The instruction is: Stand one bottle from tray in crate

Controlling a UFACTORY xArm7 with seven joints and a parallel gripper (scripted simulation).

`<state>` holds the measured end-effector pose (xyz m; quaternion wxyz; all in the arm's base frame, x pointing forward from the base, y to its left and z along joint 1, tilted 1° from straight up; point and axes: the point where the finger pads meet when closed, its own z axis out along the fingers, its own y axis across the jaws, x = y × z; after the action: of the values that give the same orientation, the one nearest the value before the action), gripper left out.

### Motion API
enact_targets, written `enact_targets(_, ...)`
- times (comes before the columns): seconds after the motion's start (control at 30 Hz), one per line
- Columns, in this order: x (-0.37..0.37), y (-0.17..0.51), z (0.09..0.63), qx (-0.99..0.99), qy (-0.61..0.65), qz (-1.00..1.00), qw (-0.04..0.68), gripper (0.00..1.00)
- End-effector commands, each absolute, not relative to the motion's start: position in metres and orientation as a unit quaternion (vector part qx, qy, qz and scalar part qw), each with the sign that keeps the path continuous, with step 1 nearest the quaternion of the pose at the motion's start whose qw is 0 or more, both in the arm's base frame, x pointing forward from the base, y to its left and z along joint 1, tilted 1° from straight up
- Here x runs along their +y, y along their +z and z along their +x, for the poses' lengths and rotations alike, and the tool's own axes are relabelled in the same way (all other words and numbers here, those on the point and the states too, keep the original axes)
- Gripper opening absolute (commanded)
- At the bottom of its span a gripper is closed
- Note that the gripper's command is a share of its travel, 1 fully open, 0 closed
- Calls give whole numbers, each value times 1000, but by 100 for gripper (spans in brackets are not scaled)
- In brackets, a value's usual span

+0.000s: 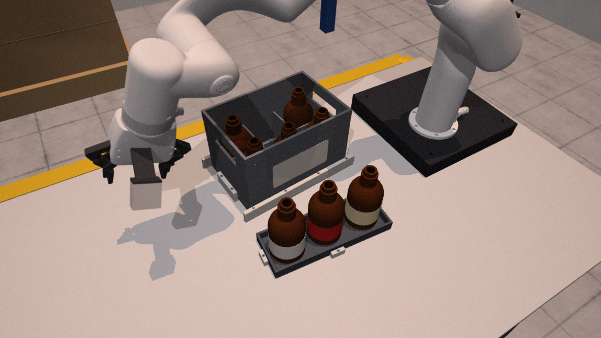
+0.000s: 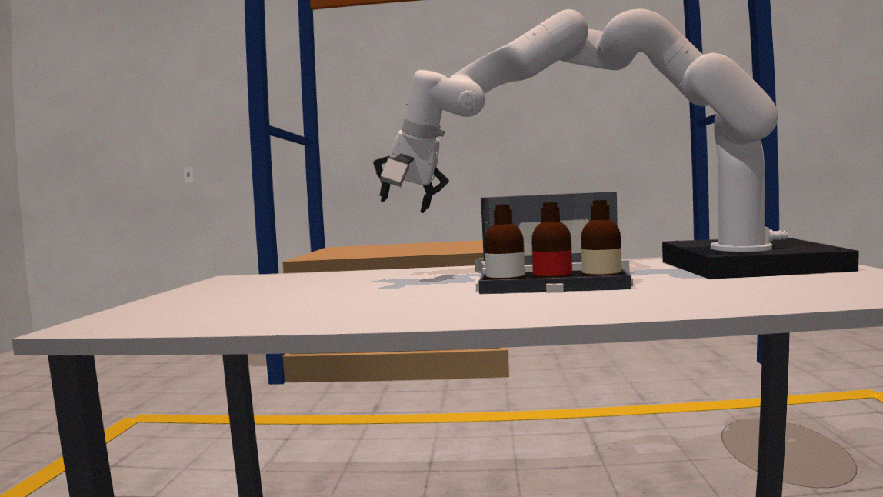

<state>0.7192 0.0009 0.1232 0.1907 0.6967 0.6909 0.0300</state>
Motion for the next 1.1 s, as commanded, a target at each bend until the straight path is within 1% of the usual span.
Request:
enact_targets(0.0,1,126,721,690,32,697,193,100)
enact_targets(0.57,1,128,721,690,32,697,193,100)
enact_targets(0.63,0,147,722,690,32,697,194,100)
enact_targets(0.73,-1,204,721,690,32,697,194,100)
enact_targets(0.8,-1,222,720,690,32,697,193,100)
enact_targets(1.07,-1,226,720,690,32,697,193,100)
